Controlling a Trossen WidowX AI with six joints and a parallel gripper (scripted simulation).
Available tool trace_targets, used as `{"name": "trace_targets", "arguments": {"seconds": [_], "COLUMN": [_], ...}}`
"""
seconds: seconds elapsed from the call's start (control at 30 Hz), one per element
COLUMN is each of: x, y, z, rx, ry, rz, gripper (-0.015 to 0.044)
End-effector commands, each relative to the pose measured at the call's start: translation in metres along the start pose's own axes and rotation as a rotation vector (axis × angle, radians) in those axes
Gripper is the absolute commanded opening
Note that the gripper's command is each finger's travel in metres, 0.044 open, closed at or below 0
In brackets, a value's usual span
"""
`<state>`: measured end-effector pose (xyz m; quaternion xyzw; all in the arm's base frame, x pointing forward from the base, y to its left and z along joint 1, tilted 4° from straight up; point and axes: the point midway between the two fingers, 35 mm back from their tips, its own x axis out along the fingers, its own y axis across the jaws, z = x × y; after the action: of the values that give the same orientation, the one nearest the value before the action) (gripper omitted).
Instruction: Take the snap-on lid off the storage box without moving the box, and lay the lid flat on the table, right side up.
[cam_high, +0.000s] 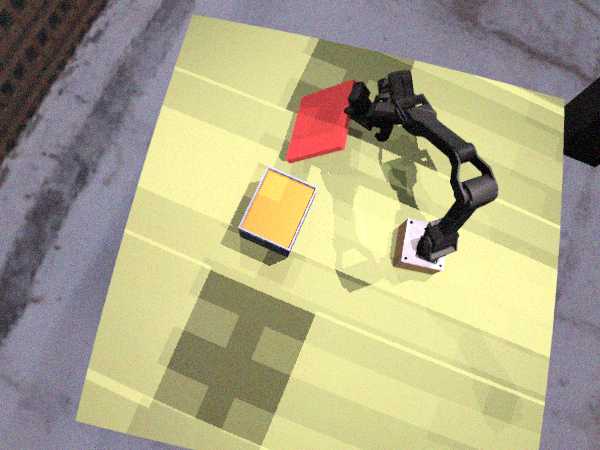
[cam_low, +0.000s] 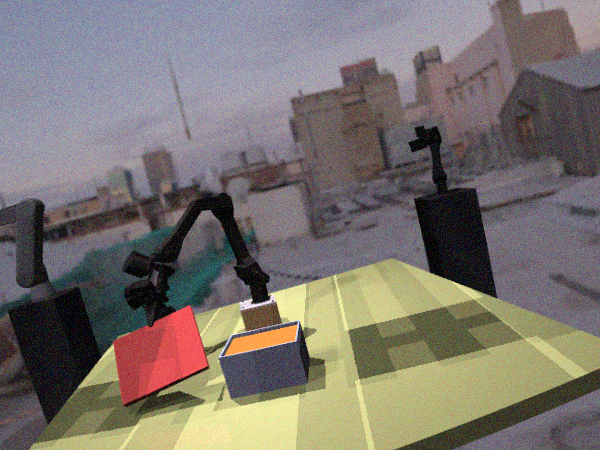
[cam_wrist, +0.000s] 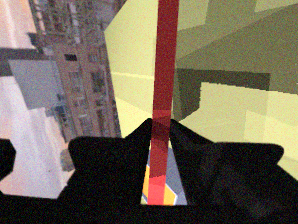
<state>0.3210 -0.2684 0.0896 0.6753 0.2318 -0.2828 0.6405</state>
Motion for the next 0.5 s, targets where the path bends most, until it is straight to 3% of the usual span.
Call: {"name": "trace_targets", "arguments": {"seconds": [0.0,0.47], "x": [0.0013,0.0086], "y": [0.0007,-0.0079], "z": [-0.0005,-0.0005], "rx": [-0.008,-0.008], "ry": [0.006,0.006], "rz": [0.013,0.013], "gripper": [0.0000,0.0000]}}
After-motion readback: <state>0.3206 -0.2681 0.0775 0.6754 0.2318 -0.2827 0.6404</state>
